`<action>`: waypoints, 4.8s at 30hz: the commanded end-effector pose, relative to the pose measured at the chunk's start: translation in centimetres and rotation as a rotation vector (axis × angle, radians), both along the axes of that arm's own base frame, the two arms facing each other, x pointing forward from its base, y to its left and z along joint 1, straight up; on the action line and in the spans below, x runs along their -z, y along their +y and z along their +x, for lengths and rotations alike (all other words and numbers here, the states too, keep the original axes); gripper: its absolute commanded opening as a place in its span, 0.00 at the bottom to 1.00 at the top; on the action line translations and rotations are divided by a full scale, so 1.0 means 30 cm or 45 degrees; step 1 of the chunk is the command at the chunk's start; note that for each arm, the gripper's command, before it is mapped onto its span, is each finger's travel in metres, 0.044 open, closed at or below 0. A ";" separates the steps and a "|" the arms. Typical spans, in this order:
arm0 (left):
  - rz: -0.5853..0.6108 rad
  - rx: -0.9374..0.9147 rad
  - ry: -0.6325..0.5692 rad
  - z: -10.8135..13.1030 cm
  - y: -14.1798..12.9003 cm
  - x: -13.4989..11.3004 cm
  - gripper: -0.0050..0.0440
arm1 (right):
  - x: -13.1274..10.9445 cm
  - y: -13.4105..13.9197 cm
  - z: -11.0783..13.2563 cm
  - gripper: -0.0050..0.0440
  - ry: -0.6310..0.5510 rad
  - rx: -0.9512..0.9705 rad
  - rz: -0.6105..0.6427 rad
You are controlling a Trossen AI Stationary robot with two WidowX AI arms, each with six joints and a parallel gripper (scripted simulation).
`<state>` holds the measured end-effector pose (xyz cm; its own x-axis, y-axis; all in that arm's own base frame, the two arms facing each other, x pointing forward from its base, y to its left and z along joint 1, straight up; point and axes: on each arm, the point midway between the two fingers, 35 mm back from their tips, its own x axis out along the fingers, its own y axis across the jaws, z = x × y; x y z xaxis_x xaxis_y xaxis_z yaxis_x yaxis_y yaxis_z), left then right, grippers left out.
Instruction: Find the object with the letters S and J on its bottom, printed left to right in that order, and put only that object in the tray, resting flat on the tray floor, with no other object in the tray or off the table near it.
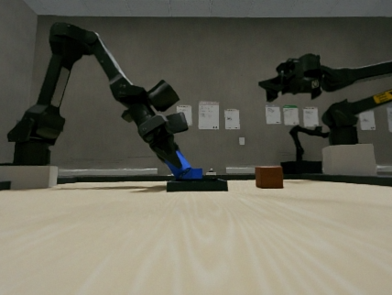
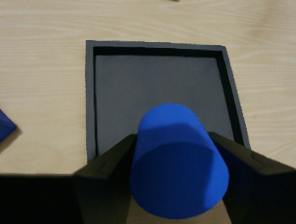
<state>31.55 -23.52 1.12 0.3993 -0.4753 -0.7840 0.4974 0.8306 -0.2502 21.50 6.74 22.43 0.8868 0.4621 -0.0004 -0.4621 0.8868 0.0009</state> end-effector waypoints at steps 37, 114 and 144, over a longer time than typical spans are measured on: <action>-0.030 -0.959 0.506 -0.037 0.376 -0.065 0.43 | -0.014 0.001 -0.003 0.00 -0.014 -0.004 -0.001; 0.009 -2.112 0.964 -0.310 0.718 0.056 0.43 | -0.014 0.001 -0.003 0.00 -0.014 -0.004 -0.001; -0.033 -2.101 0.935 -0.280 0.716 0.055 0.92 | -0.014 0.001 -0.003 0.00 -0.014 -0.004 -0.001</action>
<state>22.36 -1.96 -1.37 0.0032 -0.0015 -1.0000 -0.9551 0.2961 -0.0035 21.50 6.74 22.43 0.8868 0.4621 -0.0004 -0.4621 0.8868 0.0009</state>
